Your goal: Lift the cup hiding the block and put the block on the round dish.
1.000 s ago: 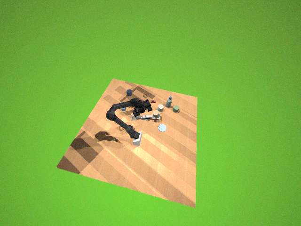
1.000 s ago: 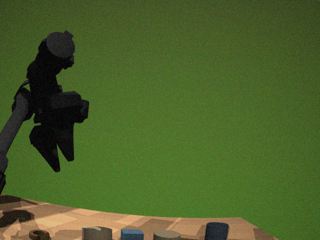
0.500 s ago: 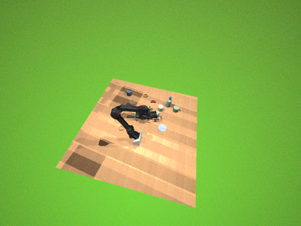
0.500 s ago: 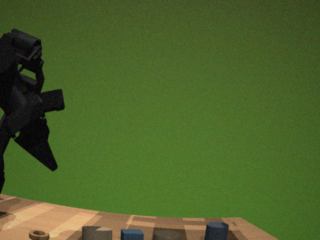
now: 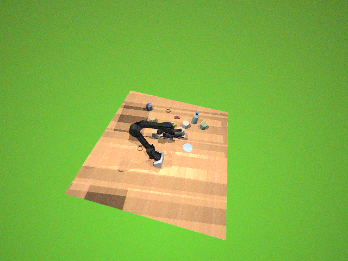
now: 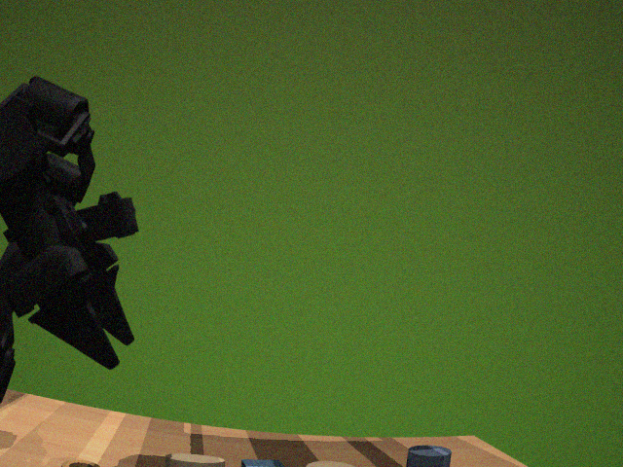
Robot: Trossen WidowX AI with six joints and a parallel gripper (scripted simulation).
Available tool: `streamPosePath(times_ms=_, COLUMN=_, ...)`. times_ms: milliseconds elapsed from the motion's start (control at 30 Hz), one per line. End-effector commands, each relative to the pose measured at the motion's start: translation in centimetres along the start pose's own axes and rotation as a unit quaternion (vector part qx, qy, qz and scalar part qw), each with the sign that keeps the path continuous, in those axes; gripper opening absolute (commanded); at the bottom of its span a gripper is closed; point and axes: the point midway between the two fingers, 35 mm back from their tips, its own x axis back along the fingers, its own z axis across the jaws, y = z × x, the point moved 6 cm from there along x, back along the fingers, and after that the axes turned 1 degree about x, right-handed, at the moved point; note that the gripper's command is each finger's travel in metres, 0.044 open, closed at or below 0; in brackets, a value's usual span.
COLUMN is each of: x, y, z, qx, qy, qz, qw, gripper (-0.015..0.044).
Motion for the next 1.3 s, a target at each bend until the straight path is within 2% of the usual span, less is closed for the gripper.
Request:
streamPosePath(times_ms=0, x=-1.0, y=0.8, z=0.5, qx=-0.048, qy=0.000, qz=0.031, qw=0.998, gripper=0.0440)
streamPosePath(times_ms=600, x=-6.8, y=3.5, z=4.3, qx=-0.291, qy=-0.063, qz=0.158, qw=0.942, gripper=0.0440)
streamPosePath(times_ms=1267, x=-13.7, y=4.4, z=10.8, qx=-0.540, qy=-0.201, qz=0.227, qw=0.785, gripper=0.0440)
